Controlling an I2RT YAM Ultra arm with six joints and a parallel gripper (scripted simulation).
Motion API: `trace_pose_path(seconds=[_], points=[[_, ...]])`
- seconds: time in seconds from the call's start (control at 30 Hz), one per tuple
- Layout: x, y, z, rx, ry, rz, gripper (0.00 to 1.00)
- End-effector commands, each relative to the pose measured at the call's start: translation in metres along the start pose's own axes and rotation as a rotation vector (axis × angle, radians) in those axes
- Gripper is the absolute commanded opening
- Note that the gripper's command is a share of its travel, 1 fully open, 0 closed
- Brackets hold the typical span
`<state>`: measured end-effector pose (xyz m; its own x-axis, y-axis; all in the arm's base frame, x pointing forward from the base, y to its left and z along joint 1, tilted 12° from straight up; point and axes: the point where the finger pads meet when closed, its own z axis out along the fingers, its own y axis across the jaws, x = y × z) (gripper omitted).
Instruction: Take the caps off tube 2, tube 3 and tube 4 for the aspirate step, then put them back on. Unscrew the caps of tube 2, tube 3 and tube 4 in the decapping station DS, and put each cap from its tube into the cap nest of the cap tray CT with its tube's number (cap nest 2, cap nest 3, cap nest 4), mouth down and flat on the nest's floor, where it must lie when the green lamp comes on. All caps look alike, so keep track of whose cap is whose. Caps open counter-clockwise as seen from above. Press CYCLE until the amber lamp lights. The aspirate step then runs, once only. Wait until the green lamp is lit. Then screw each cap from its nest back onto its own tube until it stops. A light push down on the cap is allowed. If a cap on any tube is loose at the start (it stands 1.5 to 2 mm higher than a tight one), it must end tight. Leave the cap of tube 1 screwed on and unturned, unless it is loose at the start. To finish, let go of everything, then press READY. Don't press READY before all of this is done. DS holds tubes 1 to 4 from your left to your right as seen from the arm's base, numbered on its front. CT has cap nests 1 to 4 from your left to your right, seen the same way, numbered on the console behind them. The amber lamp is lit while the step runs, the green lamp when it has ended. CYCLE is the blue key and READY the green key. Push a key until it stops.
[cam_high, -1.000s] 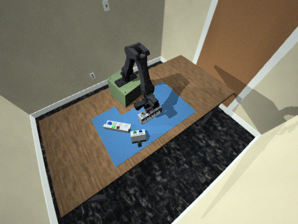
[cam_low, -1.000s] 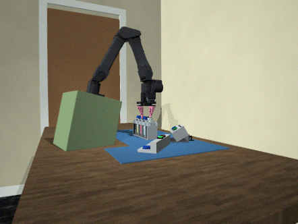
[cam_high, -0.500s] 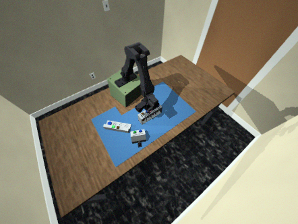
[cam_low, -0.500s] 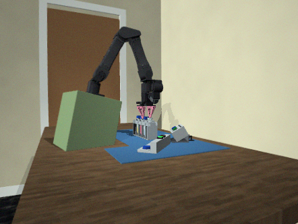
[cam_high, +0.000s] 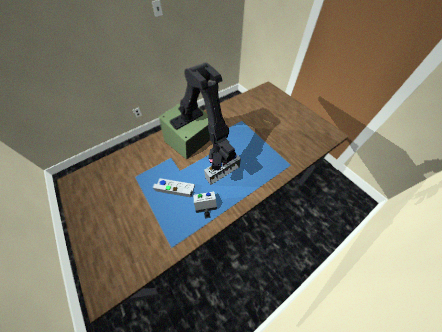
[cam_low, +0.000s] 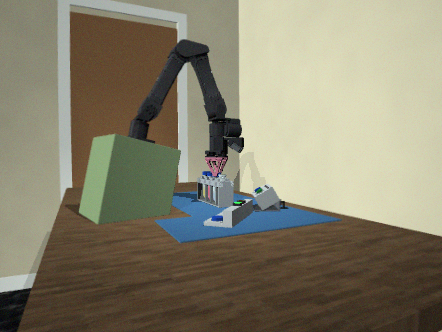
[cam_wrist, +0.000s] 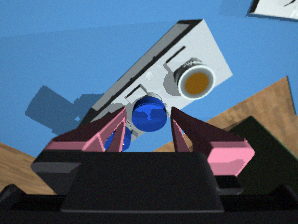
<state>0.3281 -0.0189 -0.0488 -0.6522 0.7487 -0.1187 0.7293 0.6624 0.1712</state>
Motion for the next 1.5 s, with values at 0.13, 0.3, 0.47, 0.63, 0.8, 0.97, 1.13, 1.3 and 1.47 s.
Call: trace_pose_path(seconds=[0.13,0.3,0.47,0.63,0.8,0.97,1.13,1.3,1.47], points=[[-0.0025,0.0018,-0.0031,-0.006,-0.011,-0.435,0.49],[-0.0025,0.0016,-0.0031,-0.004,-0.012,-0.685,0.49],[-0.0026,0.0016,-0.0031,-0.003,-0.013,-0.935,0.49],[-0.0026,0.0016,-0.0031,-0.002,-0.013,-1.185,0.49],[-0.0026,0.0016,-0.0031,0.0,-0.014,-1.435,0.49],[-0.0025,0.0016,-0.0031,0.001,-0.014,-1.583,0.49],[-0.0026,0.0016,-0.0028,0.001,-0.014,-1.608,0.49],[-0.0026,0.0016,-0.0027,0.001,-0.014,-1.608,0.0],[-0.0026,0.0016,-0.0027,0.001,-0.014,-1.608,0.0]])
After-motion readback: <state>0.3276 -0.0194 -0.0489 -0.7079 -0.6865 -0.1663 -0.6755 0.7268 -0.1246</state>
